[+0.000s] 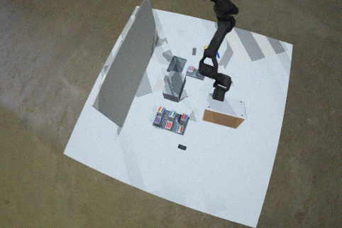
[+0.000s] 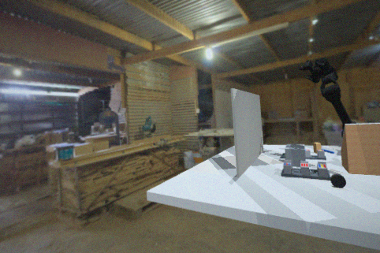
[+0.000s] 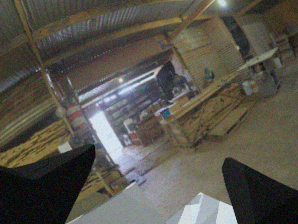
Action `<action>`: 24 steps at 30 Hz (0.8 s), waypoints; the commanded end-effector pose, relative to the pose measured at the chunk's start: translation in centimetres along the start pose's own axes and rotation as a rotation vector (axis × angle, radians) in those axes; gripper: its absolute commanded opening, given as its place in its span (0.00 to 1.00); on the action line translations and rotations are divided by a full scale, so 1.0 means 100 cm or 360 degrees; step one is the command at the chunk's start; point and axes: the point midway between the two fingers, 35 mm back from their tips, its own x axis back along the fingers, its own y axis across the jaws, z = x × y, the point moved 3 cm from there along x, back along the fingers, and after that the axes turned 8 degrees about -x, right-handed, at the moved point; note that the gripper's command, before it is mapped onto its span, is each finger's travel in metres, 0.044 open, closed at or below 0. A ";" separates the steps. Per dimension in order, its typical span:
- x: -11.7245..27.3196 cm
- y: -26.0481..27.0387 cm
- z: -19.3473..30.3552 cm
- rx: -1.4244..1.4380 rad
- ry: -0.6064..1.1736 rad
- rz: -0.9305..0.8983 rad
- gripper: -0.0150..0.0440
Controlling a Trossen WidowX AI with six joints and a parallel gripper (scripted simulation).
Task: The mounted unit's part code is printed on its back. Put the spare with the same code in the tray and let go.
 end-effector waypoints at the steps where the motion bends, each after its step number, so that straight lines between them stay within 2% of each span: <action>1: 0.005 -0.036 -0.032 -0.0245 -0.0142 -0.0016 1.00; 6: 0.006 -0.095 -0.059 -0.0621 -0.0291 0.0006 1.00; 11: -0.005 -0.156 -0.058 -0.0990 -0.0331 0.0080 1.00; 18: -0.039 -0.227 -0.019 -0.1405 -0.0244 0.0260 1.00; 24: -0.078 -0.262 0.040 -0.1627 -0.0040 0.0447 1.00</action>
